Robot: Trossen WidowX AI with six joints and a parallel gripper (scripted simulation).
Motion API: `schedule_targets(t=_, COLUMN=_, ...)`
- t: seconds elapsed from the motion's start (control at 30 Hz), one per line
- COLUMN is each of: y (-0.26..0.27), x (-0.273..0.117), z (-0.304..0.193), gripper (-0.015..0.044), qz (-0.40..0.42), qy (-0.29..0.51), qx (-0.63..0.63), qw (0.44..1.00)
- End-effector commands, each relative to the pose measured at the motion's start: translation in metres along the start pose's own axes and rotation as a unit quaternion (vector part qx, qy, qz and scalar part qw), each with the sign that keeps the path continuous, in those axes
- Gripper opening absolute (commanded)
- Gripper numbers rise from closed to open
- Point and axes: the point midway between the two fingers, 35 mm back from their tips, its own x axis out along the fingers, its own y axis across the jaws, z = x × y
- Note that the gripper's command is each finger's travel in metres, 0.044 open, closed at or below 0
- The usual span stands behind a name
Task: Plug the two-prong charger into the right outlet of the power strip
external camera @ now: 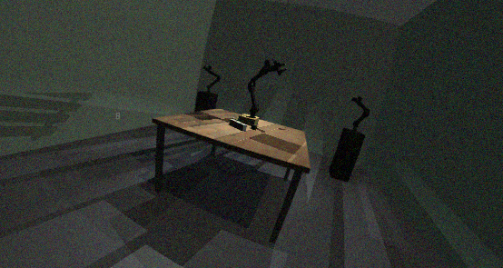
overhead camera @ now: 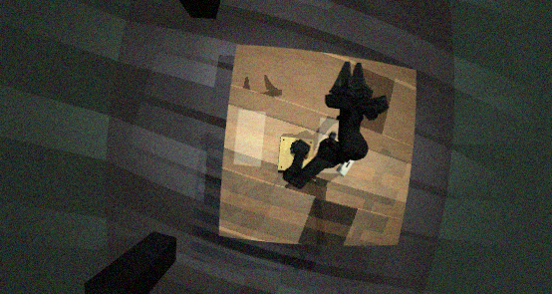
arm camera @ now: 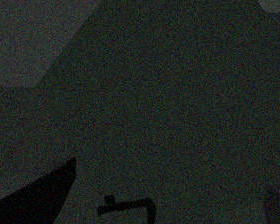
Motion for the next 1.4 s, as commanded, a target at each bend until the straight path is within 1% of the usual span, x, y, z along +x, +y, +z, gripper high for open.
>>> schedule_targets(t=0.0, y=-0.002, x=0.000, z=0.000, gripper=0.0426, qz=-0.002, qy=0.000, qx=-0.001, qw=1.000)
schedule_targets(t=0.03, y=-0.007, x=0.002, z=0.000, gripper=0.0440, qz=-0.009, qy=-0.001, qx=-0.004, qw=1.000)
schedule_targets(t=0.33, y=-0.102, x=0.013, z=-0.002, gripper=0.0440, qz=-0.136, qy=0.002, qx=-0.060, qw=0.989)
schedule_targets(t=0.67, y=-0.209, x=0.002, z=-0.012, gripper=0.0440, qz=-0.275, qy=0.040, qx=-0.118, qw=0.953)
schedule_targets(t=1.0, y=-0.305, x=-0.035, z=-0.031, gripper=0.0440, qz=-0.398, qy=0.111, qx=-0.165, qw=0.896)
schedule_targets(t=1.37, y=-0.390, x=-0.099, z=-0.063, gripper=0.0440, qz=-0.501, qy=0.223, qx=-0.195, qw=0.813)
